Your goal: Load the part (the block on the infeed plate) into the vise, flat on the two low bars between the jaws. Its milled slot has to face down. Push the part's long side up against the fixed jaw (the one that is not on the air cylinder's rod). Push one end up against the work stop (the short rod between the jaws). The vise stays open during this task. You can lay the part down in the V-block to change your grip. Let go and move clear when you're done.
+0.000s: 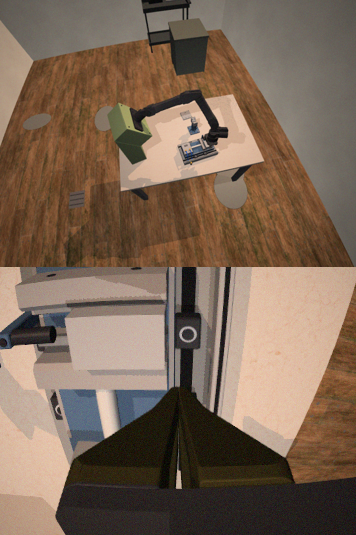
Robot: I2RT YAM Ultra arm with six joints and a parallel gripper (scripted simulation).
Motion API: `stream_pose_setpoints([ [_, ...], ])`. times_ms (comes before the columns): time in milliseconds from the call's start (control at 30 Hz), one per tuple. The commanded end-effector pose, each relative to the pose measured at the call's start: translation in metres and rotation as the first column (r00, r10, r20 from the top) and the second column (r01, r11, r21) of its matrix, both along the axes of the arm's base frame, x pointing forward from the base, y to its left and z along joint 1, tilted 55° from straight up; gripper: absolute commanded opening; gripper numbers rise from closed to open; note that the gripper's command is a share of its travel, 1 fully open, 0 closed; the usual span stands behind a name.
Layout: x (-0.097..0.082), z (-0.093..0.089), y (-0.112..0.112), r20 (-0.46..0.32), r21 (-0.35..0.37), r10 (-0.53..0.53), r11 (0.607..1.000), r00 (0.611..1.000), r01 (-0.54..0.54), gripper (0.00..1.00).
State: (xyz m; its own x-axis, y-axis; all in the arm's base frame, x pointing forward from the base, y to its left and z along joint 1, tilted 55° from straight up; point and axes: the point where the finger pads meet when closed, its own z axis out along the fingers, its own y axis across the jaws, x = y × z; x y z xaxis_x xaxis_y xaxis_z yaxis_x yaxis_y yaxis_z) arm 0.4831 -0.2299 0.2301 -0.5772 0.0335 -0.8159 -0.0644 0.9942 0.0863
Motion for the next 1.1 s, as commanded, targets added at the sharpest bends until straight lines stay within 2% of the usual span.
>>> stream_pose_setpoints([
  [0, -0.0048, 0.0134, -0.0106, 0.017, 0.001, -0.024, 1.000, 1.000, 0.024, 0.00],
  [800, -0.0048, 0.0132, -0.0106, 0.017, -0.001, -0.023, 1.000, 1.000, 0.023, 0.00],
  [1067, -0.0009, 0.0054, -0.0130, 0.009, 0.003, -0.027, 1.000, 1.000, 0.027, 0.00],
])
